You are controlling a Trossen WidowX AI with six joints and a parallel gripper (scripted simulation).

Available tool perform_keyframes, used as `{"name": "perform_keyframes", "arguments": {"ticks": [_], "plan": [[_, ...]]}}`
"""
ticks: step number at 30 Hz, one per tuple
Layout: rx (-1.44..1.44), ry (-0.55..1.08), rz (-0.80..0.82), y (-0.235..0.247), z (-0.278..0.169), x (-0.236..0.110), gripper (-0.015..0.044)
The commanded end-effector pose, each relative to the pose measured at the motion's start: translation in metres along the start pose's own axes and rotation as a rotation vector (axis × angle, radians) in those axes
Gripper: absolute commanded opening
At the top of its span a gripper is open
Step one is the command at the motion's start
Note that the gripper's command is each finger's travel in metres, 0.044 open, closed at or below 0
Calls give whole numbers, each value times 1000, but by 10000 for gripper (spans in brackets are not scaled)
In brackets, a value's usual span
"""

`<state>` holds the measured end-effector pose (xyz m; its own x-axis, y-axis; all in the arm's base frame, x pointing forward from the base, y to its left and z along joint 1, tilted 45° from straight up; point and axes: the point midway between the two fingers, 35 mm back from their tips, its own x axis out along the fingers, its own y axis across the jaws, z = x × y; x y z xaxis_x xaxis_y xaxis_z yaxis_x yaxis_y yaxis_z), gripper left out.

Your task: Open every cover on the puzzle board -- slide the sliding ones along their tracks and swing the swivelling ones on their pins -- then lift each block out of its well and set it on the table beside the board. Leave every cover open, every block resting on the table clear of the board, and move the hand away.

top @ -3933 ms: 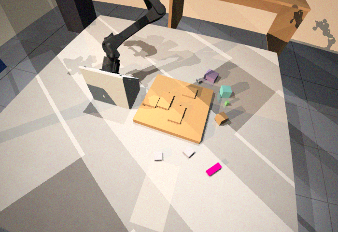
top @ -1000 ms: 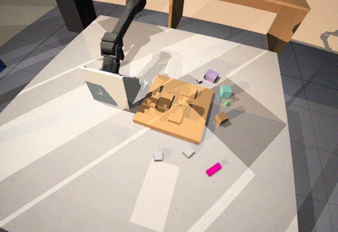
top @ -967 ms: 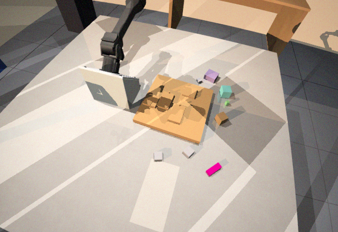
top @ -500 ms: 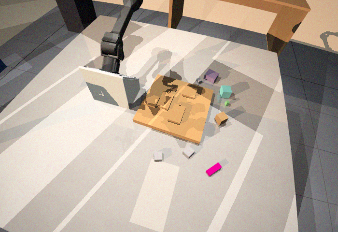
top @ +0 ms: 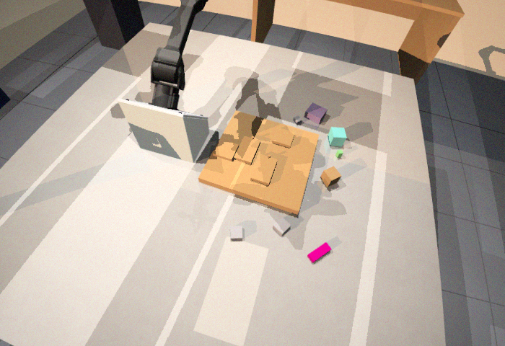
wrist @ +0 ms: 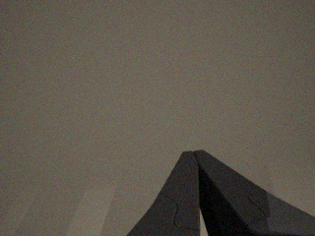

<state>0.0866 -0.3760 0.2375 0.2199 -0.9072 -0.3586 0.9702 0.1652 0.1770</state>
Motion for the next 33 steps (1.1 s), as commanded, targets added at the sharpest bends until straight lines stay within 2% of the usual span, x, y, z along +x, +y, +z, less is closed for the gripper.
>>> {"name": "perform_keyframes", "arguments": {"ticks": [1,17,33], "plan": [[-24,57,61,21,-13,5,0],[-120,252,248,85,-64,7,0],[-236,461,454,149,-120,-9,0]]}}
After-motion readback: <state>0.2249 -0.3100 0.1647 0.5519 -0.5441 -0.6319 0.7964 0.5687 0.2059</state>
